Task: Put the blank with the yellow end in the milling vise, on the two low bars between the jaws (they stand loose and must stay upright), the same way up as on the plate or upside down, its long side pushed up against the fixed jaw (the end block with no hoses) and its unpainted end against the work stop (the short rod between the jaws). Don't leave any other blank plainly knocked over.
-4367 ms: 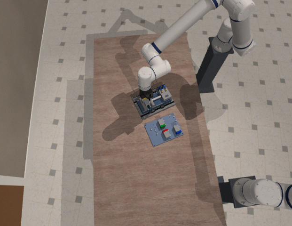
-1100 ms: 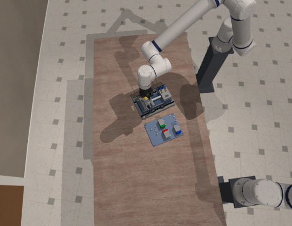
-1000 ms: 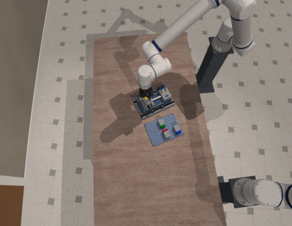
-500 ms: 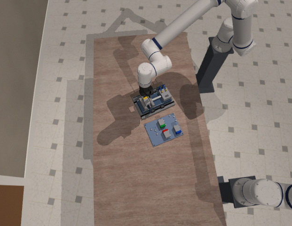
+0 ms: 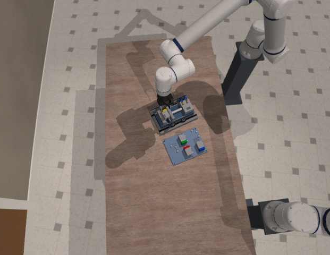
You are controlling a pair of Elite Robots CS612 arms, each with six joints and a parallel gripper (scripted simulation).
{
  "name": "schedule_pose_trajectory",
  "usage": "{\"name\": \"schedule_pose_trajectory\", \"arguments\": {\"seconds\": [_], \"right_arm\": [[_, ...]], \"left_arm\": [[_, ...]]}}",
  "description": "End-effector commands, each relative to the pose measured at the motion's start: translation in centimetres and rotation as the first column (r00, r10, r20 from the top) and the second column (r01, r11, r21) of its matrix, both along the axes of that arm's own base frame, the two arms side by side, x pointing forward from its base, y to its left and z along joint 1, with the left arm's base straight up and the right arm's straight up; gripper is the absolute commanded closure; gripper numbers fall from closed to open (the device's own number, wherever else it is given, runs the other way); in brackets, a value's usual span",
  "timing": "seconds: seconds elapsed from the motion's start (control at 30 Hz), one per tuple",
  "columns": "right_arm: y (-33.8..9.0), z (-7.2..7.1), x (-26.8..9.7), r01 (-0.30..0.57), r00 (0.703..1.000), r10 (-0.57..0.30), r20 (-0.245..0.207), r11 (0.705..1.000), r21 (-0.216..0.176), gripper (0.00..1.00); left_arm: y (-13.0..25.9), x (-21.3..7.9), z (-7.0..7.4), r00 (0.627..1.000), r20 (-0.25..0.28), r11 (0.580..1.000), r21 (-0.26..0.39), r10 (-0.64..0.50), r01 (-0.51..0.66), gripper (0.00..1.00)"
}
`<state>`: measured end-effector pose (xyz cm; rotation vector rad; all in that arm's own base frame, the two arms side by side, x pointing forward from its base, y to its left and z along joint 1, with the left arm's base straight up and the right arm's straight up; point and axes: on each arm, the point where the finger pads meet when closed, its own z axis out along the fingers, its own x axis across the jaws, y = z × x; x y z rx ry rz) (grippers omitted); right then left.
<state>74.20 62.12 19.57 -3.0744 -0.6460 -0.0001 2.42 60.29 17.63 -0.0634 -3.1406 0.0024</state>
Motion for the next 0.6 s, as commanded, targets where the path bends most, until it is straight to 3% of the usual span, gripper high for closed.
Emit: {"name": "schedule_pose_trajectory", "arguments": {"seconds": [0.0, 0.13, 0.57], "right_arm": [[0.0, 1.2, 0.0, 0.000, 1.000, 0.000, 0.001, 1.000, 0.001, 0.00], [0.0, 2.1, 0.0, 0.000, 1.000, 0.000, 0.001, 1.000, 0.001, 0.00], [0.0, 2.3, 0.0, 0.000, 1.000, 0.000, 0.001, 1.000, 0.001, 0.00]], "left_arm": [[0.1, 0.0, 0.1, 1.000, 0.000, 1.000, 0.001, 0.000, 0.000, 0.00], [0.1, 0.0, 0.1, 1.000, 0.000, 1.000, 0.001, 0.000, 0.000, 0.00], [0.1, 0.0, 0.1, 1.000, 0.000, 1.000, 0.001, 0.000, 0.000, 0.00]]}}
